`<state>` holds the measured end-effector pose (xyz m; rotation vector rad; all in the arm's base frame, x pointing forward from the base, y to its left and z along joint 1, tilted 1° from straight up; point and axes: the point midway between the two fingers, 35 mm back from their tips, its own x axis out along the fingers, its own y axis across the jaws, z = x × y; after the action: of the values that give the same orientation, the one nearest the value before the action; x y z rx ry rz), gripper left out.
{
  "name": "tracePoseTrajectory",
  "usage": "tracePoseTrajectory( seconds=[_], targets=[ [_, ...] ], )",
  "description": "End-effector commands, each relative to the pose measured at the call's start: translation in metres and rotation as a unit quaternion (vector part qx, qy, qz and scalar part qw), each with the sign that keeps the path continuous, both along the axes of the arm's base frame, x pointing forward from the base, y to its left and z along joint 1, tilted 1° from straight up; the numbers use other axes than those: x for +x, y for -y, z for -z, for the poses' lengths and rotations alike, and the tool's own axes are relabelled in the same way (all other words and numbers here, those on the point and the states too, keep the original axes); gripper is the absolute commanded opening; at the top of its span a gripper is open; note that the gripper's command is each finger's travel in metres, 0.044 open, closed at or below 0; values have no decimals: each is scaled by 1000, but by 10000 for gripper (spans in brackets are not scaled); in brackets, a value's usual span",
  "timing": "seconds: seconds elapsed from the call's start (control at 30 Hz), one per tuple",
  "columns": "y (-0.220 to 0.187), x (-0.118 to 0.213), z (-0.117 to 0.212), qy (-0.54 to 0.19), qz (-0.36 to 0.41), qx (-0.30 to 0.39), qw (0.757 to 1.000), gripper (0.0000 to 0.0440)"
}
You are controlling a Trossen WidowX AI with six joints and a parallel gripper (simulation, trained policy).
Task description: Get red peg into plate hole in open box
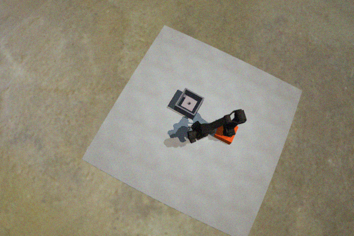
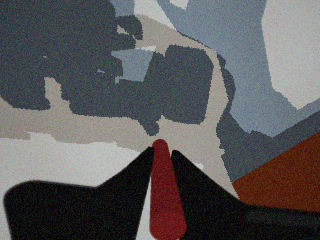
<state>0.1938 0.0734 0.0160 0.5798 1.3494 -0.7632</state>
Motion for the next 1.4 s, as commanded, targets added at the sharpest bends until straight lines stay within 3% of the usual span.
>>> tracePoseTrajectory(
  seconds=[0.0, 0.63, 1.37],
  targets=[
    [6, 5, -13, 12, -17, -12, 1000, 0],
    [44, 45, -88, 63, -59, -63, 994, 0],
    [121, 82, -103, 78, 11, -75, 994, 0]
  ],
)
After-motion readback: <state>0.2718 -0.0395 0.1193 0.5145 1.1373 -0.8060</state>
